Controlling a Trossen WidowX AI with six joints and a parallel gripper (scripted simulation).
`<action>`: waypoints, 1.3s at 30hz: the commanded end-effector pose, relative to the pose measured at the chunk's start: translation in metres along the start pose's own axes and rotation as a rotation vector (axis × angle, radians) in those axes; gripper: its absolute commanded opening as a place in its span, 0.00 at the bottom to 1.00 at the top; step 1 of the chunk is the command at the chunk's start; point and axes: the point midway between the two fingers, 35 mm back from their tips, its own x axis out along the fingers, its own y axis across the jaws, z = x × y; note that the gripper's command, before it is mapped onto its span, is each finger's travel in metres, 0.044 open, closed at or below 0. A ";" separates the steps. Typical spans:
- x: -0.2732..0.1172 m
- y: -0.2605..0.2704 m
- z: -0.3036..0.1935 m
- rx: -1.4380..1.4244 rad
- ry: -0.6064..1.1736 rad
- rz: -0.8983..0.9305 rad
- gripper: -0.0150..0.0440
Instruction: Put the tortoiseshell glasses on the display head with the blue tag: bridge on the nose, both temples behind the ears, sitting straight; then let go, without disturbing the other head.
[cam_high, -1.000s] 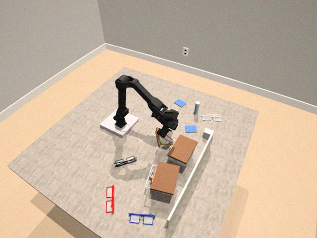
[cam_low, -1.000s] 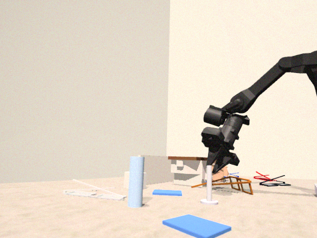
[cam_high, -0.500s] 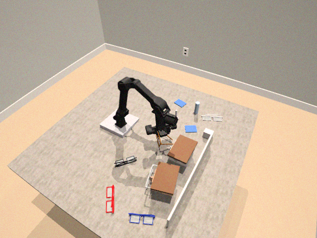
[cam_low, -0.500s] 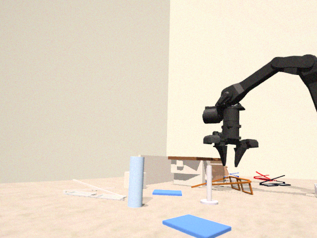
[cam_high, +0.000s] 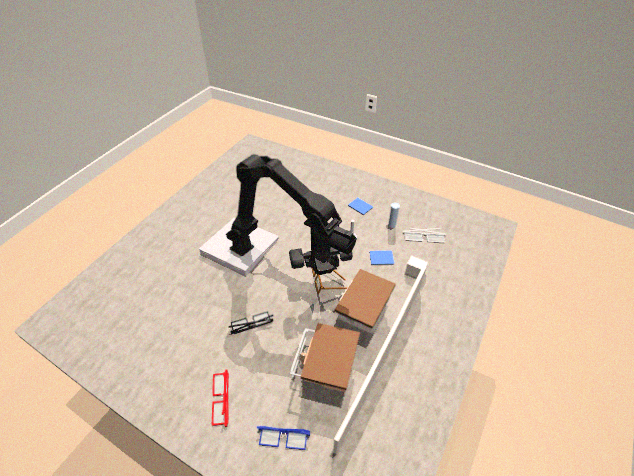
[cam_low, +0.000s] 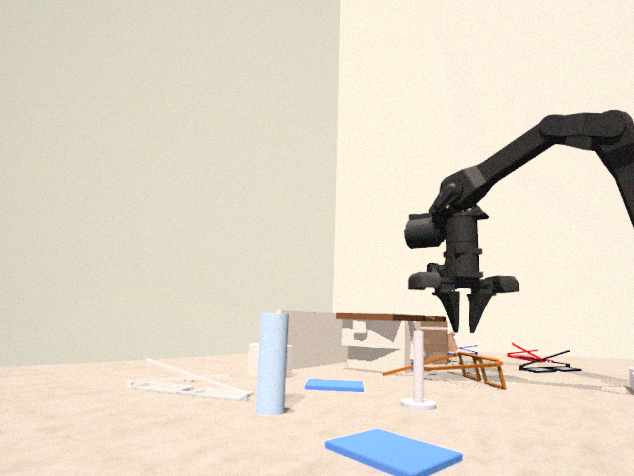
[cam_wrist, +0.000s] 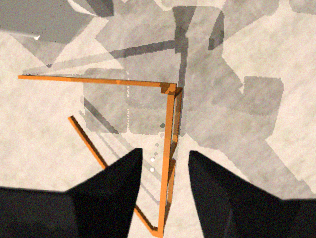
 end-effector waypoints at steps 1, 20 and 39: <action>0.001 -0.001 0.001 0.006 0.000 -0.007 0.46; 0.025 -0.002 0.001 0.006 0.000 -0.007 0.46; 0.056 -0.006 0.000 0.006 0.000 -0.008 0.46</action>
